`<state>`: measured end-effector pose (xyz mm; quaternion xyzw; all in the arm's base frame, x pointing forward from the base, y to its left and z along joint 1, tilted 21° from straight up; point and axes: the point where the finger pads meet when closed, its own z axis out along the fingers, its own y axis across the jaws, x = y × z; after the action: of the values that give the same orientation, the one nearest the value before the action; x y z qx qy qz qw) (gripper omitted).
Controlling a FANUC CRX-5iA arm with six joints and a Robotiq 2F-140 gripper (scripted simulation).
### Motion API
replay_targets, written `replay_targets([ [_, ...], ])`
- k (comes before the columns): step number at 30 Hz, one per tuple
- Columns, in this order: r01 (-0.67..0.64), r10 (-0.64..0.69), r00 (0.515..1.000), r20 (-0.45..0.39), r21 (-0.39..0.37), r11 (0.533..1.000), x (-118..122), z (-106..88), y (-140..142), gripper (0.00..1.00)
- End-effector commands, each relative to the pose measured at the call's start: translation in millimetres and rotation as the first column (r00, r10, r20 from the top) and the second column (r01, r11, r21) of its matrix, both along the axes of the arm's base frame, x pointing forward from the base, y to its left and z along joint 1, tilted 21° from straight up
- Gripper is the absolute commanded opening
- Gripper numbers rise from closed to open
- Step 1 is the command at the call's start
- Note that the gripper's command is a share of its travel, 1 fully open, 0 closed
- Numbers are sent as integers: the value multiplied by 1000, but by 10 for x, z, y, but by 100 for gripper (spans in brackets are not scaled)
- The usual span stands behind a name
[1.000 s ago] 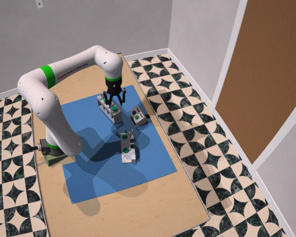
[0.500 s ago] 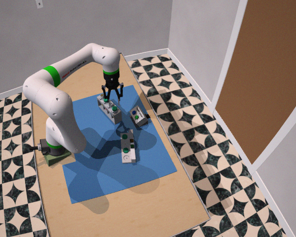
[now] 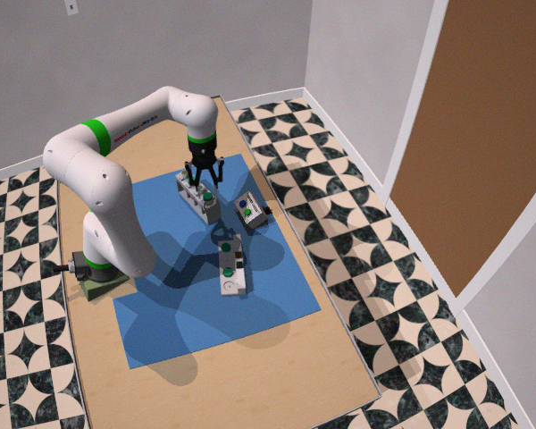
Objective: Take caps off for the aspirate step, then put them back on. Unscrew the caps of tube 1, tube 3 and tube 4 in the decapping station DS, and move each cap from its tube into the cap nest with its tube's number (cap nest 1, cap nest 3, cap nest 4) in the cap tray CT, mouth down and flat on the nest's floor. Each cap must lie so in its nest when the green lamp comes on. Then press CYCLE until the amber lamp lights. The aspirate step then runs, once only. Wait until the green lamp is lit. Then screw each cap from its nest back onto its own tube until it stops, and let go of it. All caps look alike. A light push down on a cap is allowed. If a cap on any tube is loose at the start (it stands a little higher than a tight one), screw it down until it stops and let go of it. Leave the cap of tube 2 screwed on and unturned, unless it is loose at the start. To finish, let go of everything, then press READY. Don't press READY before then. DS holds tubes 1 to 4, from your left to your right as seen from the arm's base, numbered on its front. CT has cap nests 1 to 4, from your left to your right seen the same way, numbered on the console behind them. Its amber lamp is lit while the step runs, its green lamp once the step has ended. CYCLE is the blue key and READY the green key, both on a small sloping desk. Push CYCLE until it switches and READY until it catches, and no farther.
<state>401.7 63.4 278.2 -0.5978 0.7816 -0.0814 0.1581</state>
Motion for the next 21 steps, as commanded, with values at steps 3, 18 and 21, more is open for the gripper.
replay_targets([
  [3, 0, 0, 1000, 1, 0, 1000, 7, -10, 2, 35],
  [18, 0, 0, 1000, 1, 0, 1000, 28, -71, 7, 35],
  [21, 0, 0, 1000, 1, 0, 1000, 33, -85, 8, 35],
])
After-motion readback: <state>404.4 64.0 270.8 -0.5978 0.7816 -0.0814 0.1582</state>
